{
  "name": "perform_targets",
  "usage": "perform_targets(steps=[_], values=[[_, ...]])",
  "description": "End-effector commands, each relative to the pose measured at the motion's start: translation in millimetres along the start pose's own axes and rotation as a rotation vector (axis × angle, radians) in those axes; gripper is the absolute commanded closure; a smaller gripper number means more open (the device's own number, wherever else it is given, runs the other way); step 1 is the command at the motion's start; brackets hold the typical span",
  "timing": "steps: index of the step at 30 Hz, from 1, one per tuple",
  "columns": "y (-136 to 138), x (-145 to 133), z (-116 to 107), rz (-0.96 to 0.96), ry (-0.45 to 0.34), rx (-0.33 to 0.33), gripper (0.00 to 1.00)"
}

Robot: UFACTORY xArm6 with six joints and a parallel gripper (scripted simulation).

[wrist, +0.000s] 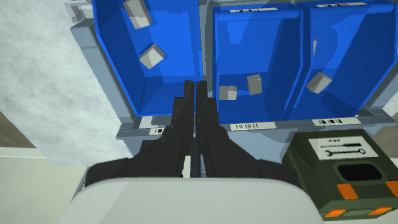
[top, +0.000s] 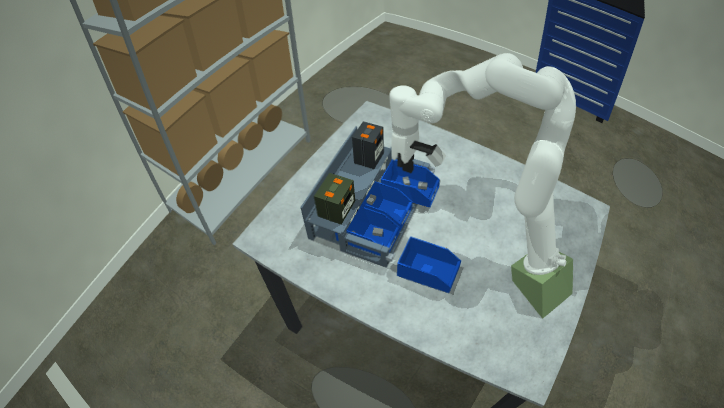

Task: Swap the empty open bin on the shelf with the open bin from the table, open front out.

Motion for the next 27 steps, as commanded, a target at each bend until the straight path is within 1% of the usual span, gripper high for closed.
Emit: perform_targets(steps=[1,4,6,7,11,14,17,21,23,24,27], values=[[-16.3,27.0,5.4,0.280,-0.016,-0.005,1.00],[-27.3,50.6,12.3,0.411,-0.015,-0.013,1.00],[-27.3,50.6,12.3,0.411,-0.015,-0.013,1.00],[-30.6,58.7,14.8,0.550,-0.014,-0.018,1.00],[-40.9,87.7,25.1,0.710,-0.008,-0.027,1.00],[-45.3,102.5,31.0,0.852,-0.006,-0.033,1.00],[-47.1,109.5,34.0,0.991,-0.006,-0.038,1.00],[-47.4,110.9,34.6,1.173,-0.017,-0.046,1.00],[-47.4,110.9,34.6,1.173,-0.017,-0.046,1.00],[-47.3,111.0,34.6,1.304,-0.033,-0.052,1.00],[-47.2,111.2,34.6,1.414,-0.050,-0.052,1.00]])
Point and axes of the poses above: the point where the finger pads meet when closed, its own z axis out along the fingers, its own y axis across the jaws, x = y × z, the point moved 1 cm from there along -z, back along the fingers, and after that the axes turned 5 degrees about -z, right-handed, at the moved point
